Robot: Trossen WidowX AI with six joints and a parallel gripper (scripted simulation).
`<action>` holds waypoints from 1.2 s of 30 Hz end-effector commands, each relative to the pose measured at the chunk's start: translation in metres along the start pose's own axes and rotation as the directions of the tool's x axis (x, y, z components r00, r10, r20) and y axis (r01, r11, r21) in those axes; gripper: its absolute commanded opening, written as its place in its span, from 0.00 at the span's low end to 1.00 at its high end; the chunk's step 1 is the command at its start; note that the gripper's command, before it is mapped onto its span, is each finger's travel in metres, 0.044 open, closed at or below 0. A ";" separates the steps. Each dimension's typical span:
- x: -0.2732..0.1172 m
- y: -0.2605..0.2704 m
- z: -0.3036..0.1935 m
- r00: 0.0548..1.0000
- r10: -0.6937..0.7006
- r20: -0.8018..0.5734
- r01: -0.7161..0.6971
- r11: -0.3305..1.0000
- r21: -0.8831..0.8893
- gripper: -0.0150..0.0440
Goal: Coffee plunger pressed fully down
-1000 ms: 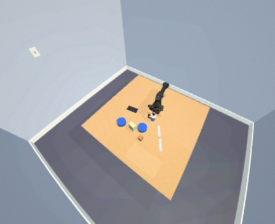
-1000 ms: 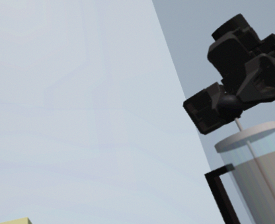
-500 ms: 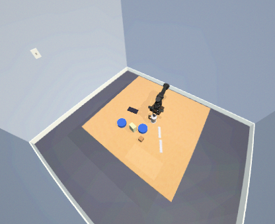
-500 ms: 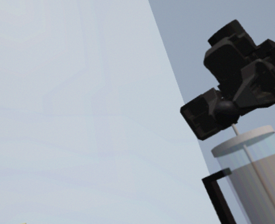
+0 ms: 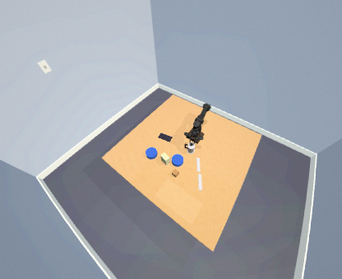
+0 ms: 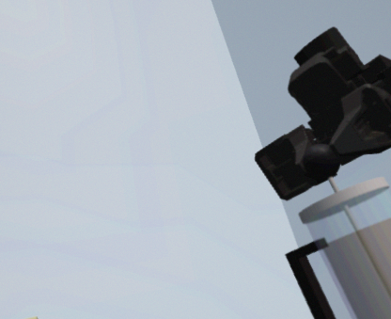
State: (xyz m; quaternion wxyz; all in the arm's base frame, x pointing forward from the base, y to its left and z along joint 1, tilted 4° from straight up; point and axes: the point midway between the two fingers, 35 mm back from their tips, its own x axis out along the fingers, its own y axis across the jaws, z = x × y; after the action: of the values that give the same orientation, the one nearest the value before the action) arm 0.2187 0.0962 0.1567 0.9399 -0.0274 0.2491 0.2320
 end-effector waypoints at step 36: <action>0.004 0.000 0.000 1.000 0.001 -0.005 -0.001 1.000 -0.001 0.73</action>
State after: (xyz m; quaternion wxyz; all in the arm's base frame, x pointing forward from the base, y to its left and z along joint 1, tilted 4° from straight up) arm 0.2215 0.0979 0.1553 0.9392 -0.0279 0.2508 0.2328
